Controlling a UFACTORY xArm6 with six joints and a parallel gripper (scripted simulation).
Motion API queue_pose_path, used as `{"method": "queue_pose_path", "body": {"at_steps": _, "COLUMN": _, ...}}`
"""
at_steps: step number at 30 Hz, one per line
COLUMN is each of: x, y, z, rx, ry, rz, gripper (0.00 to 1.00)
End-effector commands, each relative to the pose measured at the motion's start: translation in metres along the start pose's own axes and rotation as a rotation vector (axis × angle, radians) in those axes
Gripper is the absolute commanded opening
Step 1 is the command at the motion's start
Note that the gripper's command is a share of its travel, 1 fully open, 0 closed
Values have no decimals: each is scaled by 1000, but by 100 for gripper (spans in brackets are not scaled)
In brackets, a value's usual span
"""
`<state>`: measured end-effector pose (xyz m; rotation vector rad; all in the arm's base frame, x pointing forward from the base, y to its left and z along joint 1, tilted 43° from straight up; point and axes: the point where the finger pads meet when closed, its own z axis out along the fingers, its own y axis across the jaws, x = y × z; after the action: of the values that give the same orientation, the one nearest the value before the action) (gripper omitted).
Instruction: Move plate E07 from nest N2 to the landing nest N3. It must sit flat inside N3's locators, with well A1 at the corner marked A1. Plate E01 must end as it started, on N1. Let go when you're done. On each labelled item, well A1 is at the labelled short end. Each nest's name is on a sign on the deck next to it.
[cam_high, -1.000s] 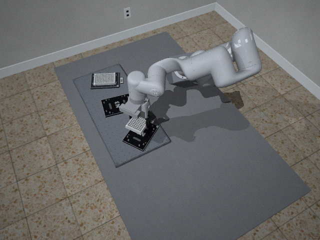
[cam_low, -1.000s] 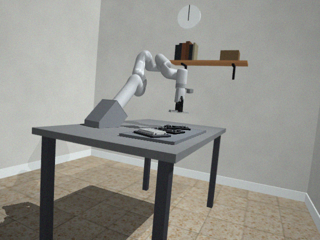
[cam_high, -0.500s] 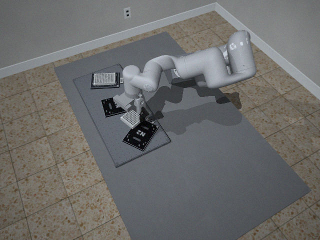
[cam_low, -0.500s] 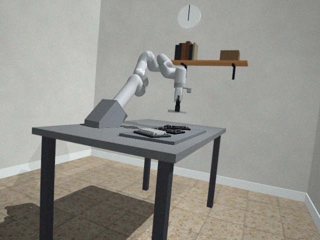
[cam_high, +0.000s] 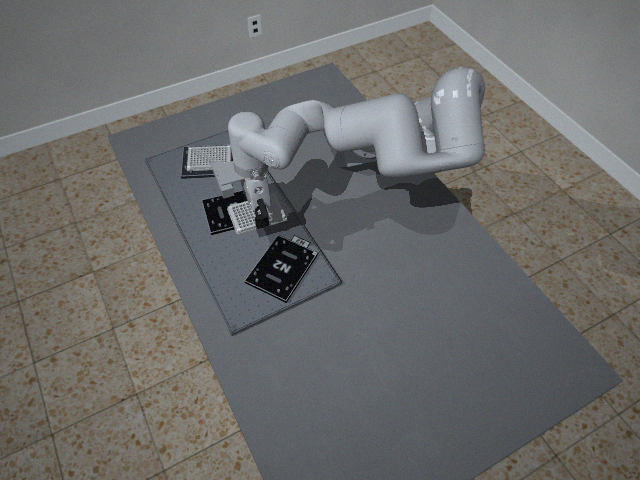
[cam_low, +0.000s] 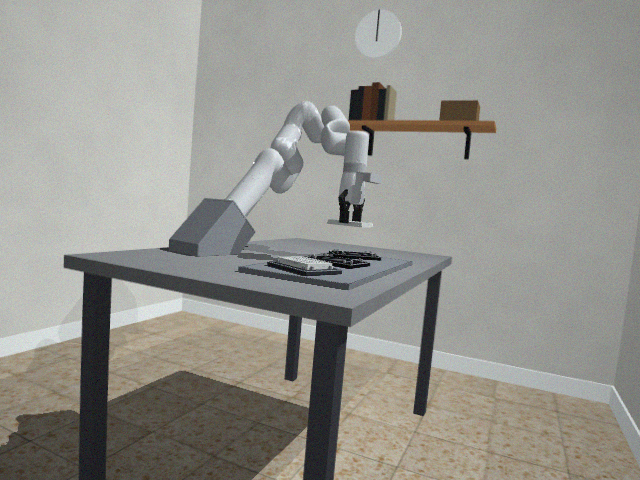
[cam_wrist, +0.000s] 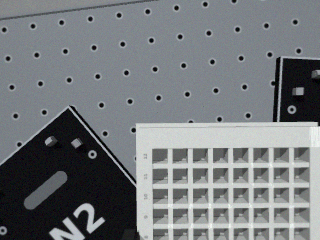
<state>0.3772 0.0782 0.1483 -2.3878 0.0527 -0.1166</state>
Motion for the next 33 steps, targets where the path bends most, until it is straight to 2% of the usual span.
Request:
{"method": "queue_pose_path", "body": {"at_steps": 1, "x": 5, "y": 10, "z": -1, "rx": -2, "ry": -1, "rz": 59, "gripper": 0}}
{"method": "queue_pose_path", "body": {"at_steps": 16, "x": 23, "y": 83, "z": -1, "rx": -3, "ry": -1, "rz": 59, "gripper": 0}}
{"method": "queue_pose_path", "body": {"at_steps": 18, "x": 23, "y": 83, "z": -1, "rx": -3, "ry": -1, "rz": 59, "gripper": 0}}
{"method": "queue_pose_path", "body": {"at_steps": 26, "x": 32, "y": 122, "z": -1, "rx": -3, "ry": -1, "rz": 59, "gripper": 0}}
{"method": "queue_pose_path", "body": {"at_steps": 33, "x": 33, "y": 124, "z": -1, "rx": -3, "ry": -1, "rz": 59, "gripper": 0}}
